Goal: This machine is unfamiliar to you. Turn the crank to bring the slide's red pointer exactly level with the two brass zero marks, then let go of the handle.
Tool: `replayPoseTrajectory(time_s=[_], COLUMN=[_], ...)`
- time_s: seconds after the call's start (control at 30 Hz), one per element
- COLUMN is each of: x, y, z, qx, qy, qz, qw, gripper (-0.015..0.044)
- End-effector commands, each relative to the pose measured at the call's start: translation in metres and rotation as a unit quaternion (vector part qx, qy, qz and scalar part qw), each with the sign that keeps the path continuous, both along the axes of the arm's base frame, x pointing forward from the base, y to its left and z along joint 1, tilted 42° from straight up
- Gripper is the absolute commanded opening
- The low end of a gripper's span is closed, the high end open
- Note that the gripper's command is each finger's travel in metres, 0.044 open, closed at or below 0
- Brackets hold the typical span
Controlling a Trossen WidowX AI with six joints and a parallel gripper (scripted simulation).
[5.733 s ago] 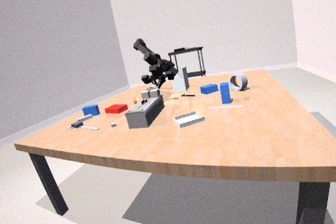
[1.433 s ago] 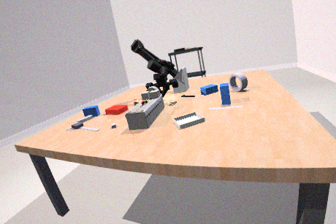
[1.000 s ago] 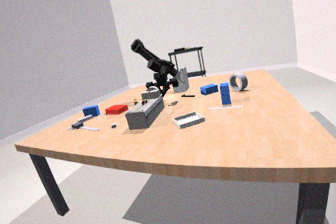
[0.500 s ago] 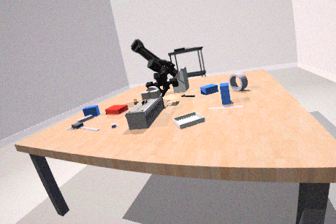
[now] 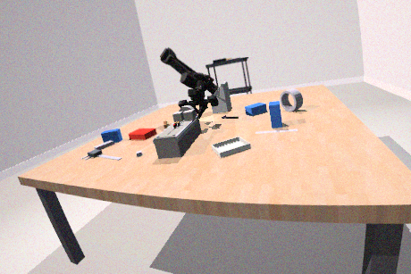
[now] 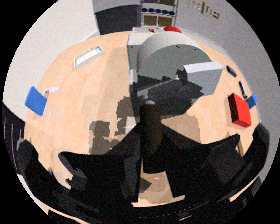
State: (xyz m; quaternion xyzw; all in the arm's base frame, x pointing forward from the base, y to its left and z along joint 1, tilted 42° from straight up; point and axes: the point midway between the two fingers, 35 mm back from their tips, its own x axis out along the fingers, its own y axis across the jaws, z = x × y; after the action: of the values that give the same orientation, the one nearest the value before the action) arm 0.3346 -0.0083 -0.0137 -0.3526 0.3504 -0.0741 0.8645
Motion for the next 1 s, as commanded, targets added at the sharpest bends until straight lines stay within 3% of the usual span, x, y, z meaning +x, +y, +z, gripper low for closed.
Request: replayPoseTrajectory(time_s=[0.0,0.53,0.97], x=[0.000,0.000,-0.001], y=[0.000,0.000,0.028], z=[0.000,0.000,0.031], qx=[0.000,0.000,0.002], qy=[0.000,0.000,0.000], qz=[0.000,0.000,0.000], qw=[1.000,1.000,1.000], gripper=[0.0026,0.0440,0.0440])
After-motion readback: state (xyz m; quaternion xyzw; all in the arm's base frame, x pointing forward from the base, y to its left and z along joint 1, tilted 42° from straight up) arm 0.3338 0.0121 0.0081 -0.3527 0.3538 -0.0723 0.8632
